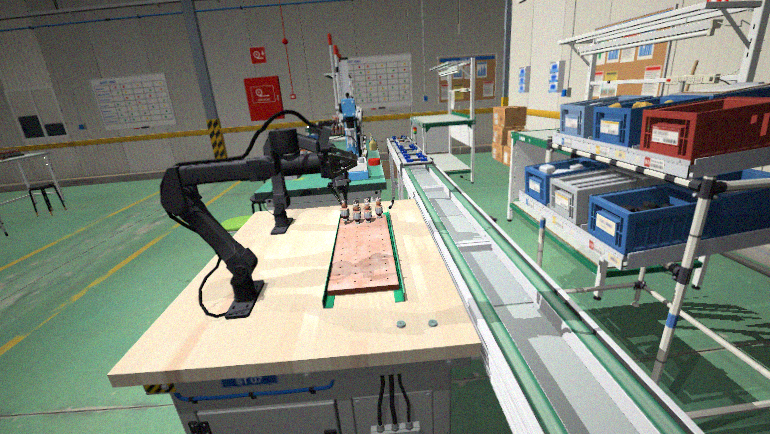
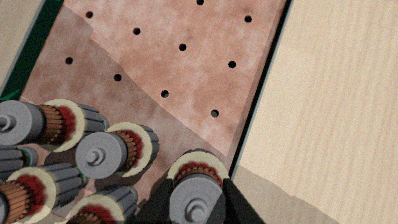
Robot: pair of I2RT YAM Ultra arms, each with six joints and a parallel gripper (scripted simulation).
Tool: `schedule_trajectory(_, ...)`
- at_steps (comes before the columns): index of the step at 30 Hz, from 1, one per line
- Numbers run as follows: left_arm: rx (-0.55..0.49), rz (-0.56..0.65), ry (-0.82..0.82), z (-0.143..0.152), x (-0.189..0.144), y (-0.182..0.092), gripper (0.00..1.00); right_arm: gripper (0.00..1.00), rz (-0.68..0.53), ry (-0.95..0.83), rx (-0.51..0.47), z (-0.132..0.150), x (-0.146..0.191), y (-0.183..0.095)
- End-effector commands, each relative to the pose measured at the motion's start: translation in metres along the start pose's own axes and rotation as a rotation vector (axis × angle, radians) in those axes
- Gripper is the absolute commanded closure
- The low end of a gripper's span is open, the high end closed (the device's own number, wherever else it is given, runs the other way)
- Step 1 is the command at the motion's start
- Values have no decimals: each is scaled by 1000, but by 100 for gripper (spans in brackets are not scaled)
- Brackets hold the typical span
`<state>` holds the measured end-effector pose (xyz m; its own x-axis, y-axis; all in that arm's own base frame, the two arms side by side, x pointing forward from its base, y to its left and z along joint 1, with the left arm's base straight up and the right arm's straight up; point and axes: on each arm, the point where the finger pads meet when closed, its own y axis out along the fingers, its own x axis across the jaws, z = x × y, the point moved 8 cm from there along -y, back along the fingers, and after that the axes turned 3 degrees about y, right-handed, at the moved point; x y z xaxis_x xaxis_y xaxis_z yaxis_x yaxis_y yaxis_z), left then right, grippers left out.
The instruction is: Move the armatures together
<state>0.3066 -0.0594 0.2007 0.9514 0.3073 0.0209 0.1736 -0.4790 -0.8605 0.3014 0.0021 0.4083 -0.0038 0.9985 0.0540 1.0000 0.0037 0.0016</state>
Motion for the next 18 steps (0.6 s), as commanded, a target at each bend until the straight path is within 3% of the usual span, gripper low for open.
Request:
schedule_trajectory(1, -70, -67, 40, -14, 3, -14, 99, 0, 9, 11, -52, -21, 0, -8)
schedule_trajectory(12, -60, -39, 36, -10, 2, 0, 99, 0, 9, 11, -52, -21, 0, -8)
schedule_trajectory(18, -66, -64, 30, -7, 2, -7, 99, 0, 9, 11, -52, -21, 0, -8)
